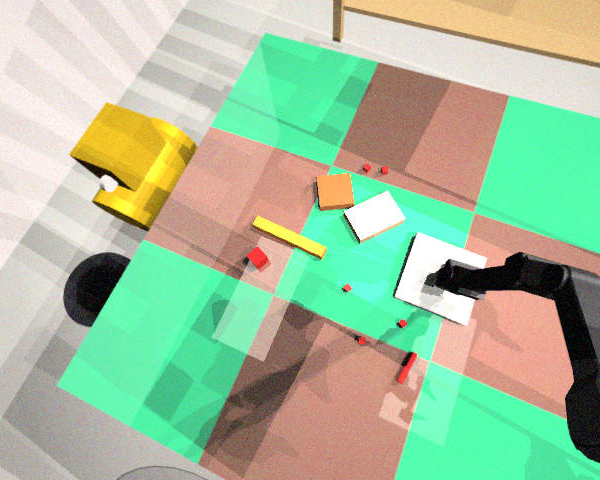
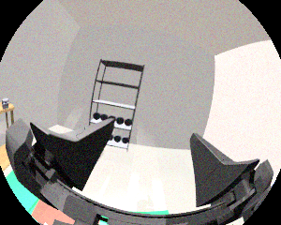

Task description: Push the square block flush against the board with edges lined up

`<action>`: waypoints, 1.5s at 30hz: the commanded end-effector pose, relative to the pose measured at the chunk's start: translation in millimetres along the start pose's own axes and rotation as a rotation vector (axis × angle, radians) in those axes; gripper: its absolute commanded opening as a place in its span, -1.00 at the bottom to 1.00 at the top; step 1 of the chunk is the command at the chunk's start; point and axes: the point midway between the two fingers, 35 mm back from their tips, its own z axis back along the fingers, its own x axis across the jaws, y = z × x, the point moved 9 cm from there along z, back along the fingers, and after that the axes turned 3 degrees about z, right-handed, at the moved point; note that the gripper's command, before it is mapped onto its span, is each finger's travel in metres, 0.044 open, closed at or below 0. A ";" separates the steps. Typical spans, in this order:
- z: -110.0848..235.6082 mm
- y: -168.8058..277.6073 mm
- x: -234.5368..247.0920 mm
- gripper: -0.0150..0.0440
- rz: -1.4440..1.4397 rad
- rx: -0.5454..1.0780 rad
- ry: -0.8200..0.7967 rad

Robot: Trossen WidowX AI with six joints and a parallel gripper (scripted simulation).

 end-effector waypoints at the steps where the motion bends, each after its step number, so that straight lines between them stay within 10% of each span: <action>1: 0.0 0.0 0.0 0.78 0.000 0.000 0.000; 15: 30.5 15.7 -34.9 -0.47 -0.045 -0.029 0.249; 45: 240.8 68.8 -108.9 -0.49 -0.152 0.052 1.186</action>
